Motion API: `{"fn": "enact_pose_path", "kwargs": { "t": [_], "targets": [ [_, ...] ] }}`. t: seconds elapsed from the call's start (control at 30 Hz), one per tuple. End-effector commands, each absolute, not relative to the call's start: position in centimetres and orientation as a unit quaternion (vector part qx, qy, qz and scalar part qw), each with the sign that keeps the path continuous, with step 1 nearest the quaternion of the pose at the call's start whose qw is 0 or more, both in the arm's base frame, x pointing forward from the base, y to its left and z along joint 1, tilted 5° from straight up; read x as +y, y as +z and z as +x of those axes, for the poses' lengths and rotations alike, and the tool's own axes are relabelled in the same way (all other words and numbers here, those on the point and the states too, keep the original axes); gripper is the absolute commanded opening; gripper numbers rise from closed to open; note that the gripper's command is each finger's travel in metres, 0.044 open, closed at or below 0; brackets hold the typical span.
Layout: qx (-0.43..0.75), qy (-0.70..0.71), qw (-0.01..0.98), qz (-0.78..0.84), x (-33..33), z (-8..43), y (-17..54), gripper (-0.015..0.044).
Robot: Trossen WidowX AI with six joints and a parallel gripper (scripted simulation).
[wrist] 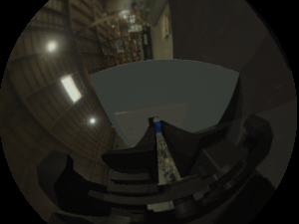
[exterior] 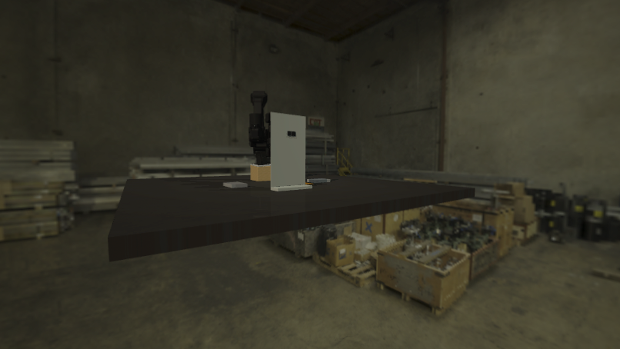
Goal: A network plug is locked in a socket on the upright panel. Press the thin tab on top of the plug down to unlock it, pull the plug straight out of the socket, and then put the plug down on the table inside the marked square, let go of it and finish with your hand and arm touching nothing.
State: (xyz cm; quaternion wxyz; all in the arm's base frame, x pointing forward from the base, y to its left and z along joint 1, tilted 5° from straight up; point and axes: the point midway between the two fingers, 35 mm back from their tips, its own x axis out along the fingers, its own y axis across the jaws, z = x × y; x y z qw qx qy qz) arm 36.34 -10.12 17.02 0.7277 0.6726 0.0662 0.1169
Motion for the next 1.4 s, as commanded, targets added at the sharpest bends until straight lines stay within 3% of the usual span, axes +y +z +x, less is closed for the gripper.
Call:
{"fn": "enact_pose_path", "kwargs": {
  "t": [0.0,1.37],
  "targets": [
    [0.066,0.117,0.728,0.672,-10.1,36.0,17.0,0.0],
    [0.067,0.116,0.728,0.672,-10.3,33.1,16.7,0.0]
  ]
}}
